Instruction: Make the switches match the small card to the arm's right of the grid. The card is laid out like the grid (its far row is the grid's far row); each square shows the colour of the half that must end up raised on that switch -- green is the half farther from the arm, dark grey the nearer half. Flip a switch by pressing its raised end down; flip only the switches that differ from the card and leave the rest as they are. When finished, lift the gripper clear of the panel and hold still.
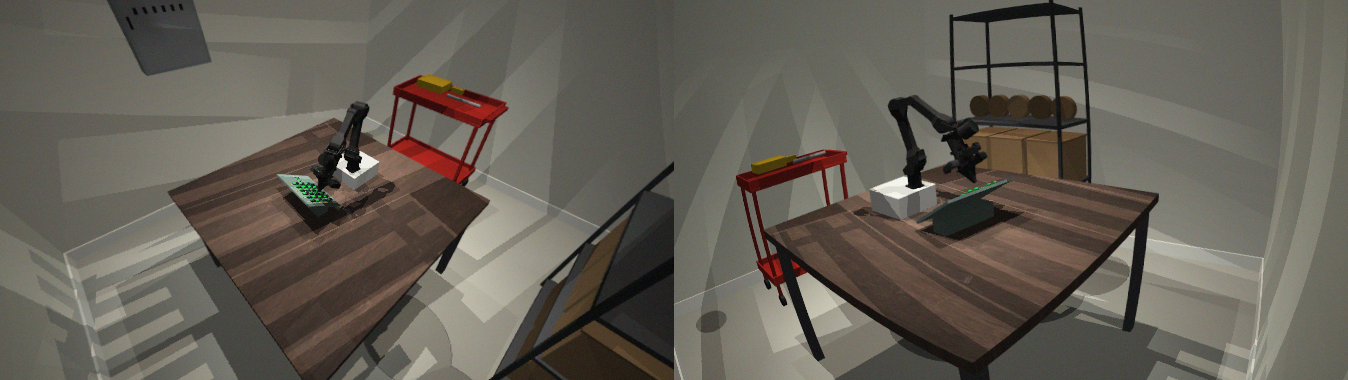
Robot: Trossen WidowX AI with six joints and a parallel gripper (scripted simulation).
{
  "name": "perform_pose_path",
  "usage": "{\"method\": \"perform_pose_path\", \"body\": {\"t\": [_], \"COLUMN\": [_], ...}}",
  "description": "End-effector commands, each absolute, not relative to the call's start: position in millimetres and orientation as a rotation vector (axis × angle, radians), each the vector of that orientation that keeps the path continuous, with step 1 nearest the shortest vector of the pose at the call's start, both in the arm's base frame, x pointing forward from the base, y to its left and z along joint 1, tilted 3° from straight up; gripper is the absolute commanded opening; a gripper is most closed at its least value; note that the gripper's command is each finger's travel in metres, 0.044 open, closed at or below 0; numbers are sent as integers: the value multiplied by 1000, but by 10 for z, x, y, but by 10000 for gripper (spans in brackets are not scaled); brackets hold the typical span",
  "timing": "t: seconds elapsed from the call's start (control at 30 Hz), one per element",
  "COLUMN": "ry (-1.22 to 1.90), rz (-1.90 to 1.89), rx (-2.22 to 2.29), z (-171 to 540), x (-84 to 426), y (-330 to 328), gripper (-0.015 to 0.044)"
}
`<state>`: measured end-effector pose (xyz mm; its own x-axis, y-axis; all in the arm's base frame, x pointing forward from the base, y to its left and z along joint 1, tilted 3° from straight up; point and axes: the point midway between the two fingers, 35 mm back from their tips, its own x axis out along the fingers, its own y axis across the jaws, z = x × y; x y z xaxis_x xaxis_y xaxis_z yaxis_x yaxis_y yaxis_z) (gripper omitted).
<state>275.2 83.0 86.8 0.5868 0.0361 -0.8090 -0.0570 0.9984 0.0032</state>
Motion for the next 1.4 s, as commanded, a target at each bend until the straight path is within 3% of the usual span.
{"method": "perform_pose_path", "body": {"t": [0.0, 1.37], "ry": [948, 947], "rz": [51, 51], "rx": [-32, -33], "z": [811, 638], "x": [2767, 2884], "y": [821, 827], "gripper": [0, 0]}}
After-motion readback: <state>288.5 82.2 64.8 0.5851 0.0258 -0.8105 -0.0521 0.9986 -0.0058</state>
